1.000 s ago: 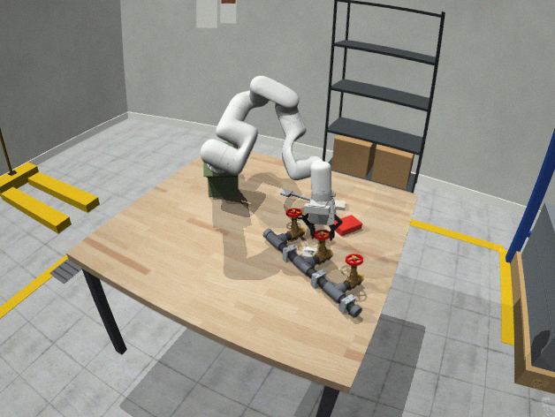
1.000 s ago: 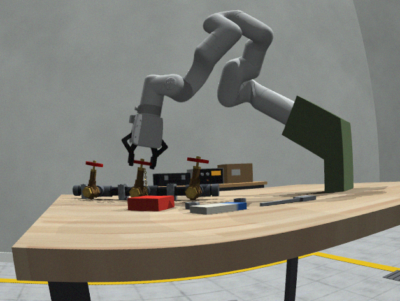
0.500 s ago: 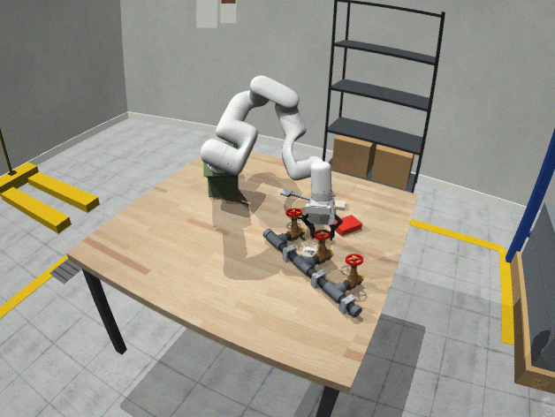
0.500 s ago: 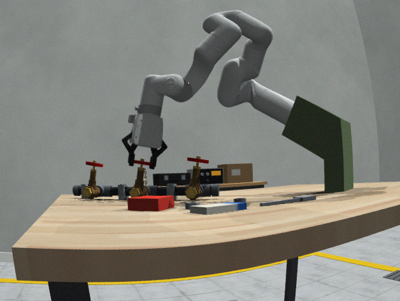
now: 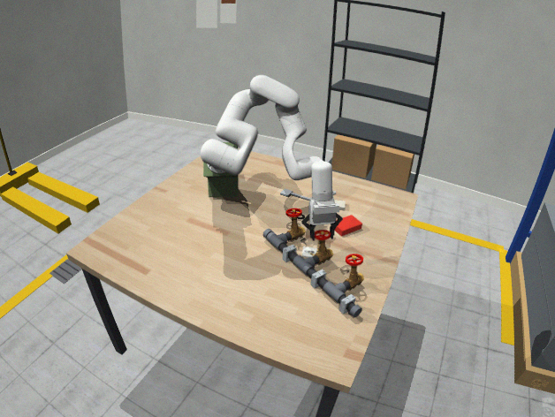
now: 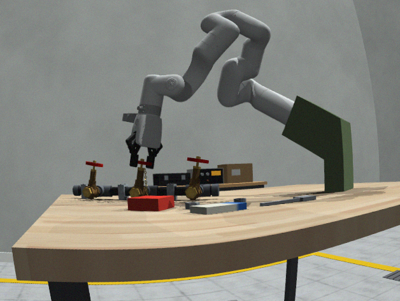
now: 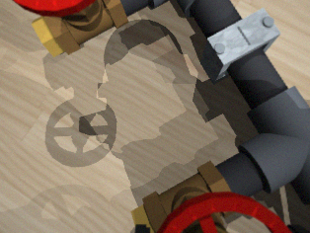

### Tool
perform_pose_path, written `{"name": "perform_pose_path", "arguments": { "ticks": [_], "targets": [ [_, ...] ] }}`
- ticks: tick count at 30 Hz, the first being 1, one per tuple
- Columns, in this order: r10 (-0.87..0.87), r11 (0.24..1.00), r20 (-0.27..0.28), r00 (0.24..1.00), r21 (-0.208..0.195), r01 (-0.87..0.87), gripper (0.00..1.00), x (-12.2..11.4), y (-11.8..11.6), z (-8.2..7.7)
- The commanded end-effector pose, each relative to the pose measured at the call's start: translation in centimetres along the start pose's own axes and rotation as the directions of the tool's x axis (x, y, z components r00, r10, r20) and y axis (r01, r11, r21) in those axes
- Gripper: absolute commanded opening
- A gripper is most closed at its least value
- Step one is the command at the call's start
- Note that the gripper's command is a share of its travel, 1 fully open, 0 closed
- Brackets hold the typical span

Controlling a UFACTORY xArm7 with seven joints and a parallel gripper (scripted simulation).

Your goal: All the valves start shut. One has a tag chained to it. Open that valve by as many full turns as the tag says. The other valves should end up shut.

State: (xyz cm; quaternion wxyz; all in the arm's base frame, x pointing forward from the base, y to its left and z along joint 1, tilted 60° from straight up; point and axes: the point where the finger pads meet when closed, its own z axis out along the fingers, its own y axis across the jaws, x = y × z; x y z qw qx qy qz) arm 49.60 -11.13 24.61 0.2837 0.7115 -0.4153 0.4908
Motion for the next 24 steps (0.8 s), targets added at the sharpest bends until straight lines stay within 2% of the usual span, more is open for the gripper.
{"name": "perform_pose_path", "arguments": {
  "ticks": [1,8,10,11,15,24],
  "targets": [
    [-0.275,0.961,0.001,0.962,0.020,0.275,0.00,0.07,-0.16,-0.15],
    [-0.567,0.824,-0.006,0.824,0.007,0.567,0.00,0.06,-0.16,-0.15],
    [-0.567,0.824,-0.006,0.824,0.007,0.567,0.00,0.06,-0.16,-0.15],
    [-0.673,0.740,-0.007,0.740,0.009,0.673,0.00,0.06,-0.16,-0.16],
    [-0.768,0.640,-0.008,0.640,-0.002,0.768,0.00,0.06,-0.16,-0.16],
    [-0.963,0.271,-0.002,0.271,-0.017,0.962,0.00,0.05,-0.16,-0.16]
  ]
}}
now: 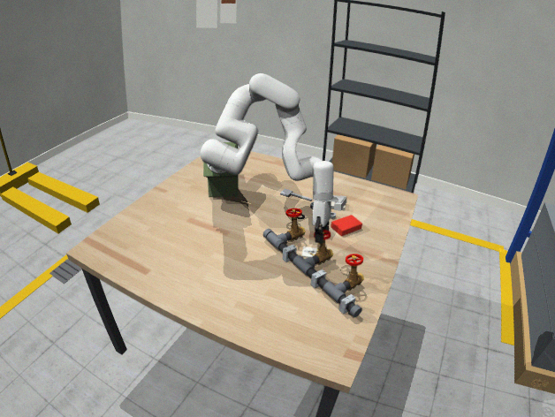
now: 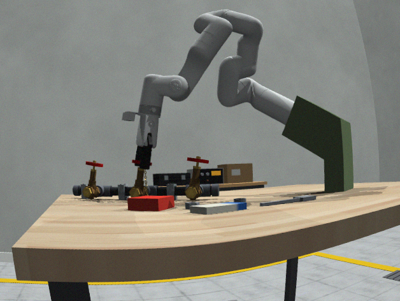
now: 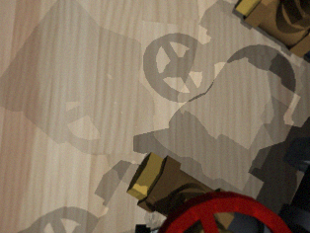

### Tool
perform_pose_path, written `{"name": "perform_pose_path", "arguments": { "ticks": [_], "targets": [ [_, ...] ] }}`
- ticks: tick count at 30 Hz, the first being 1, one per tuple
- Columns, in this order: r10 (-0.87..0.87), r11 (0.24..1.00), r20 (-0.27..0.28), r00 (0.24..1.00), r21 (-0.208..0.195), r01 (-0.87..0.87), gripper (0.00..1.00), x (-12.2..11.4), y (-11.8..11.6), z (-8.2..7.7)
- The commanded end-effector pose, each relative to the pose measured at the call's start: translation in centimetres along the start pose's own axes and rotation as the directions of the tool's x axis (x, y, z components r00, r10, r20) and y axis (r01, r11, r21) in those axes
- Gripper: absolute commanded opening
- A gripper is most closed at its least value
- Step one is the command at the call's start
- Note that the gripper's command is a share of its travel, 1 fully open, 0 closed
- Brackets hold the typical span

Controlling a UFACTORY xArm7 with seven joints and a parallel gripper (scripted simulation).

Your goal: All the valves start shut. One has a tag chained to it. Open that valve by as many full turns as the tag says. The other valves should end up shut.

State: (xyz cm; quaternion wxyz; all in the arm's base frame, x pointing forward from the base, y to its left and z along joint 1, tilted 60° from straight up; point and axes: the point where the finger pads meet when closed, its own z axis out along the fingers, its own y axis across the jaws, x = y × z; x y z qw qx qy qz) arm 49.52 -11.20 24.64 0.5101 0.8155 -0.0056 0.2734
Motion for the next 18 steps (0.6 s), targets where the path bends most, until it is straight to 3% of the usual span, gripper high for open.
{"name": "perform_pose_path", "arguments": {
  "ticks": [1,3,4,9,18],
  "targets": [
    [-0.274,0.961,-0.024,0.961,0.017,0.275,0.00,0.24,-0.10,-0.19],
    [-0.274,0.961,-0.024,0.961,0.017,0.275,0.00,0.24,-0.10,-0.19],
    [-0.403,0.915,-0.029,0.915,0.015,0.404,0.00,0.24,-0.10,-0.19],
    [-0.567,0.823,-0.029,0.823,0.005,0.568,0.00,0.24,-0.10,-0.19],
    [-0.856,0.517,-0.036,0.516,-0.008,0.856,0.00,0.24,-0.10,-0.19]
  ]
}}
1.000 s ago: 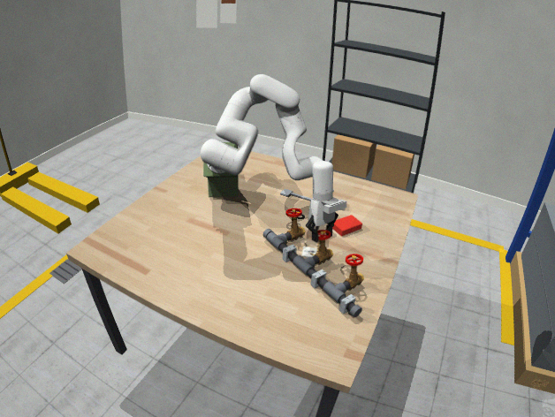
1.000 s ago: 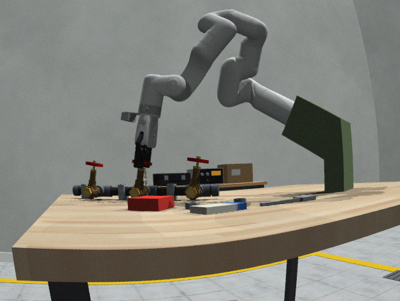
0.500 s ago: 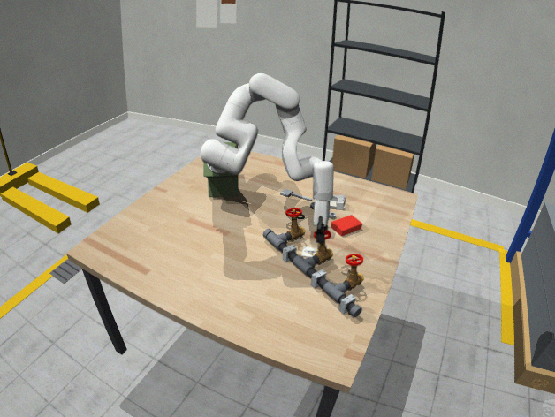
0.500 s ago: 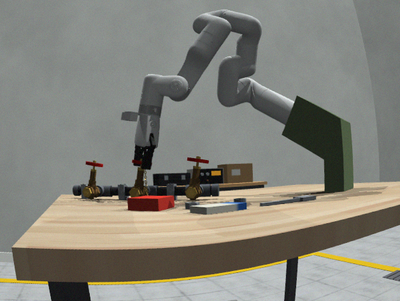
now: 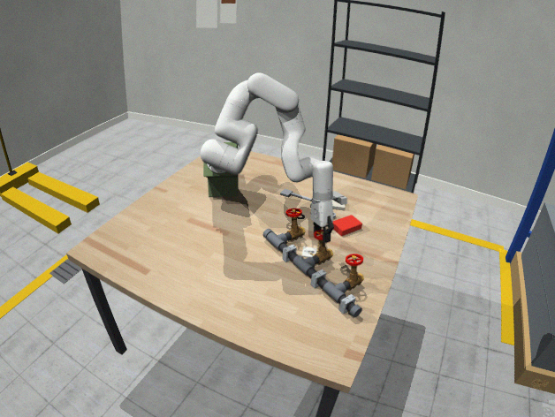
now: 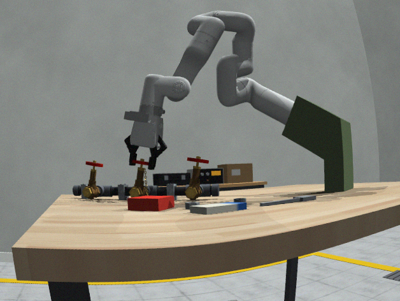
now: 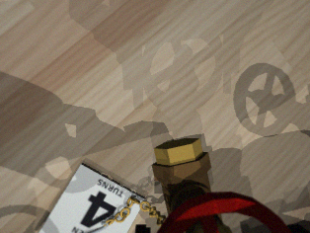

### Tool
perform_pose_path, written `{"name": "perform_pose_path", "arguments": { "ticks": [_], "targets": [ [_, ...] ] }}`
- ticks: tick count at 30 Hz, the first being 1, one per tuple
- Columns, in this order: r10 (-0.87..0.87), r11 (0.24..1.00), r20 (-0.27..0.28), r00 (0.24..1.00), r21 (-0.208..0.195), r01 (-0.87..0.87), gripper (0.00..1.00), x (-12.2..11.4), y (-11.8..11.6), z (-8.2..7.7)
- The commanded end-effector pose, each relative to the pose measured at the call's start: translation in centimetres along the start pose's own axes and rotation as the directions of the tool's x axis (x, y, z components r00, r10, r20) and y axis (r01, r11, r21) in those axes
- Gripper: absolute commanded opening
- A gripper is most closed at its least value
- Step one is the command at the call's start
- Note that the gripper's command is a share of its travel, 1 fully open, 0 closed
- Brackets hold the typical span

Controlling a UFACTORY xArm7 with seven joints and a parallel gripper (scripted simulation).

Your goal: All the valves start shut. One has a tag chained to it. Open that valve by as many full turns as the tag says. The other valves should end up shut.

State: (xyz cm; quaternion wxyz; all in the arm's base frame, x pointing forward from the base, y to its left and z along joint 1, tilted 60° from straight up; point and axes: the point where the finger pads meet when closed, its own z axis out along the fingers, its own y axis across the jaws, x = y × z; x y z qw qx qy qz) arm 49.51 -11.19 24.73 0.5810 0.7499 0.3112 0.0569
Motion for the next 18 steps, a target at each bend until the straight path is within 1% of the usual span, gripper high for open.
{"name": "perform_pose_path", "arguments": {
  "ticks": [1,2,3,6,9,13,18],
  "targets": [
    [-0.229,0.973,-0.038,0.973,0.005,0.229,0.00,0.27,0.02,-0.15],
    [-0.229,0.973,-0.038,0.973,0.005,0.229,0.00,0.27,0.02,-0.15],
    [-0.360,0.933,-0.048,0.932,0.003,0.361,0.00,0.27,0.02,-0.15],
    [-0.449,0.893,-0.053,0.892,-0.001,0.450,0.00,0.27,0.02,-0.15],
    [-0.566,0.823,-0.067,0.821,-0.005,0.567,0.00,0.27,0.02,-0.15],
    [-0.592,0.805,-0.067,0.803,-0.007,0.593,0.00,0.27,0.02,-0.15],
    [-0.599,0.800,-0.067,0.798,-0.008,0.600,0.00,0.27,0.02,-0.15]
  ]
}}
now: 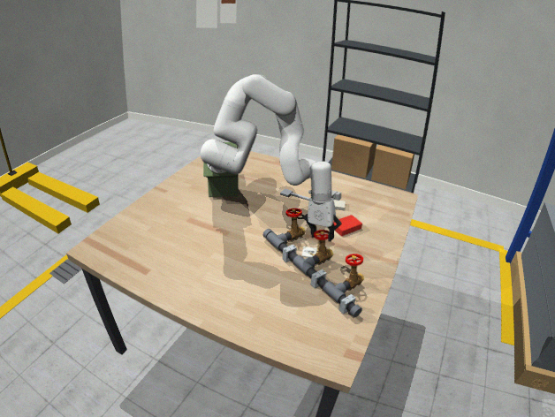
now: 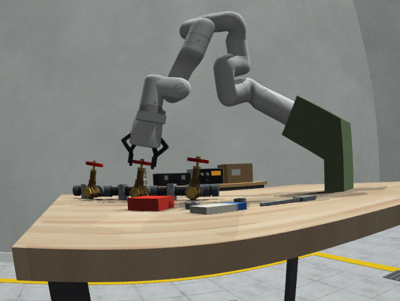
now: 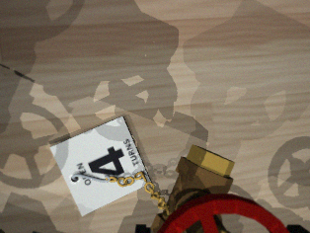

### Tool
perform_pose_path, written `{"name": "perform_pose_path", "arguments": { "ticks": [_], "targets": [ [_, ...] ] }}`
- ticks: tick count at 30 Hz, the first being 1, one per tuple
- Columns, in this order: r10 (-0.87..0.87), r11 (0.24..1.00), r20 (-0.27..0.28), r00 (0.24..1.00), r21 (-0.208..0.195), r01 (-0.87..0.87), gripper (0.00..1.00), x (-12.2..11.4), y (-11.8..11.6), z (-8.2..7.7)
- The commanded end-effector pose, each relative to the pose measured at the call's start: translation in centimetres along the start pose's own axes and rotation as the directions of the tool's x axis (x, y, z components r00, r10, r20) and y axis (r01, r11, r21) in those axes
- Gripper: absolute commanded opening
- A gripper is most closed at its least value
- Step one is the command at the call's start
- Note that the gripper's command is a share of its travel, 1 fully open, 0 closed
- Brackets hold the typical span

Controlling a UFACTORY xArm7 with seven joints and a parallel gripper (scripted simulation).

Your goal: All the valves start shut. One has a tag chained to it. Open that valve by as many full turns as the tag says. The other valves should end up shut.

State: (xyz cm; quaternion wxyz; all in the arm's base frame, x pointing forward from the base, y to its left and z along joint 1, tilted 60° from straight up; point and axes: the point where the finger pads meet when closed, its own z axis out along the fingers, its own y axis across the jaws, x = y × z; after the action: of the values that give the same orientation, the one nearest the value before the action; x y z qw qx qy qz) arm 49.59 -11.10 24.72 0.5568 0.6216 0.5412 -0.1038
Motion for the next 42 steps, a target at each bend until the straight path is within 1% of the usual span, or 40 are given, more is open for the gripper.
{"name": "perform_pose_path", "arguments": {
  "ticks": [1,3,4,28,35,38,42],
  "targets": [
    [-0.024,1.000,-0.010,1.000,-0.002,0.024,0.00,0.12,0.10,-0.11],
    [-0.025,1.000,-0.010,1.000,-0.002,0.025,0.00,0.12,0.10,-0.11],
    [-0.025,1.000,-0.010,1.000,-0.002,0.025,1.00,0.12,0.10,-0.11],
    [-0.024,1.000,-0.010,1.000,-0.002,0.024,1.00,0.12,0.10,-0.11],
    [0.019,1.000,-0.010,1.000,-0.002,-0.019,1.00,0.12,0.10,-0.11],
    [0.092,0.996,-0.010,0.996,-0.001,-0.092,1.00,0.12,0.10,-0.11],
    [0.255,0.967,-0.010,0.967,0.001,-0.255,1.00,0.12,0.10,-0.11]
  ]
}}
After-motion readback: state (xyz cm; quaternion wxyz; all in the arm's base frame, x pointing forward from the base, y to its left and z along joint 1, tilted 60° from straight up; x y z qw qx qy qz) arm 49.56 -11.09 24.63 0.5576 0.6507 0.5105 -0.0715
